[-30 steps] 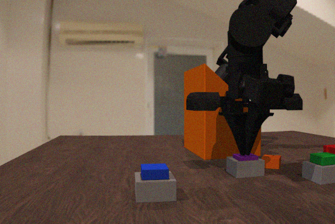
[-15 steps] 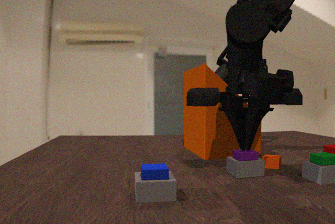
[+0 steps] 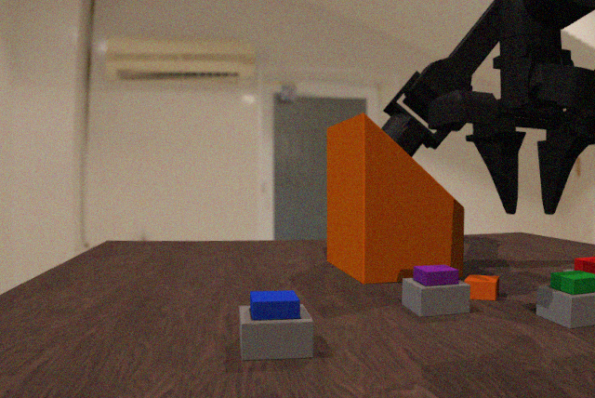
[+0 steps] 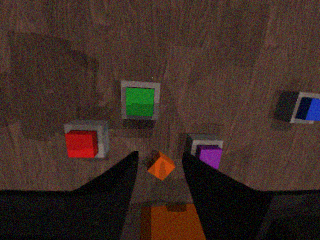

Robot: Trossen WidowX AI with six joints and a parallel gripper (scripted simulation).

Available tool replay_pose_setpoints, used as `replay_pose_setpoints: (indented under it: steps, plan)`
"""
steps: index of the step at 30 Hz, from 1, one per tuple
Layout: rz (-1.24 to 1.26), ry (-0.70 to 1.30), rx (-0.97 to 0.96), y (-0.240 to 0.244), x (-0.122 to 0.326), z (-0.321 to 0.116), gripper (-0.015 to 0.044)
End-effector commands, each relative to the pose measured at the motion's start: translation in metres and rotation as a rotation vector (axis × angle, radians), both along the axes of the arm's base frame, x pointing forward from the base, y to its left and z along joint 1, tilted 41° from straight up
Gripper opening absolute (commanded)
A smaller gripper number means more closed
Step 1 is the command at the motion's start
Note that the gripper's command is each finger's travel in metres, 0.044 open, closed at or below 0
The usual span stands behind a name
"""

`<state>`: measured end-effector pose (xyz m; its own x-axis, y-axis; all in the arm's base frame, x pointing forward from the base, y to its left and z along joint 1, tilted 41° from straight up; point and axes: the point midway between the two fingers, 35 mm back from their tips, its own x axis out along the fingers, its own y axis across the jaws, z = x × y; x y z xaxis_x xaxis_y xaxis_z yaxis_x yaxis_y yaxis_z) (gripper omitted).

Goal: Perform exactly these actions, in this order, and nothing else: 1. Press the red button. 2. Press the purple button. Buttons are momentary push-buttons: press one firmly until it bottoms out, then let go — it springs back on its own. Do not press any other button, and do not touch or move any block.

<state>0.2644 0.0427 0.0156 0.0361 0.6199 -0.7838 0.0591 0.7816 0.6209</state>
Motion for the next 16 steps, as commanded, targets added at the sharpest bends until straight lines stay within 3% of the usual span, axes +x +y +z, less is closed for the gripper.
replay_pose_setpoints:
  steps: [1,5,16]
  plan:
    - [-0.004,-0.001,0.013,0.04,0.006,0.058,0.0309]
    - [-0.001,-0.001,0.032,0.074,-0.004,0.106,0.04]
    - [0.0,-0.001,0.041,0.084,-0.01,0.122,0.04]
